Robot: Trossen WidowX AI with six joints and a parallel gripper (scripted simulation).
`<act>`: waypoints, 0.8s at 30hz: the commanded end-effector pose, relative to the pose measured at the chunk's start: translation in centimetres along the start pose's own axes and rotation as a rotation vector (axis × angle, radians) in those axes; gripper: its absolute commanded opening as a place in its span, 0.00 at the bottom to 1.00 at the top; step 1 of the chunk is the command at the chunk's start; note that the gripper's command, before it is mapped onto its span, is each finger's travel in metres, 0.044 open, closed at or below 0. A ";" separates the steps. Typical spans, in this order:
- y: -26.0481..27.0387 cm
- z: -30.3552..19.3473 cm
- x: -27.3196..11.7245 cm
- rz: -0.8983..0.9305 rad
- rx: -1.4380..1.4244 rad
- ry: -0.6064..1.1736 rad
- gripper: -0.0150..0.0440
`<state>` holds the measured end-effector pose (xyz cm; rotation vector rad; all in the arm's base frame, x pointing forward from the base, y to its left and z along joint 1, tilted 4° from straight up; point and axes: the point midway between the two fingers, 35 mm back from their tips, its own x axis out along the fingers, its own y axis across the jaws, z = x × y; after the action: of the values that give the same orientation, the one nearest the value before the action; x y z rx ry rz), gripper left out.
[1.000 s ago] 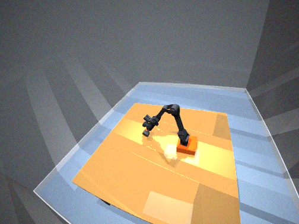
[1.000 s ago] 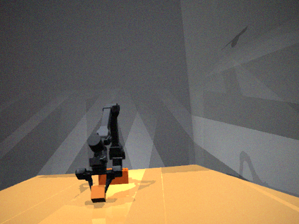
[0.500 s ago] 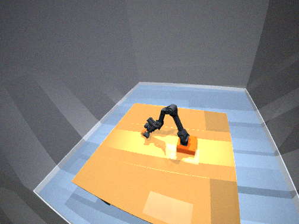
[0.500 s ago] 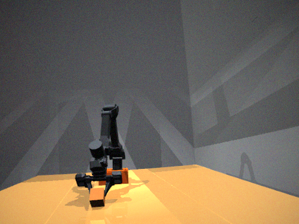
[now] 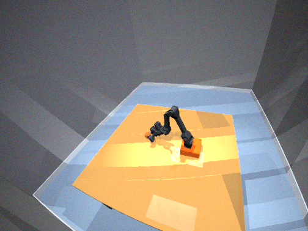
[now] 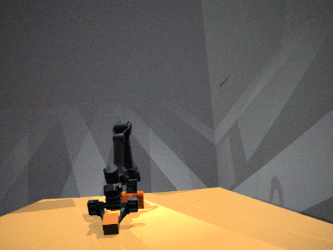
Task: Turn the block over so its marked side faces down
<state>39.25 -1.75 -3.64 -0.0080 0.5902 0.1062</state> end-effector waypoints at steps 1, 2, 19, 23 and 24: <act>0.1 0.2 -0.2 0.005 -0.001 -0.027 0.25; 0.1 0.2 -0.2 0.005 -0.001 -0.029 0.25; 0.1 0.5 -0.4 0.005 -0.001 -0.055 0.30; 0.1 0.5 -0.4 0.005 -0.001 -0.055 0.48; 0.1 0.5 -0.4 0.005 -0.001 -0.055 0.52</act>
<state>39.11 -1.74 -3.16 -0.0082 0.5420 0.1072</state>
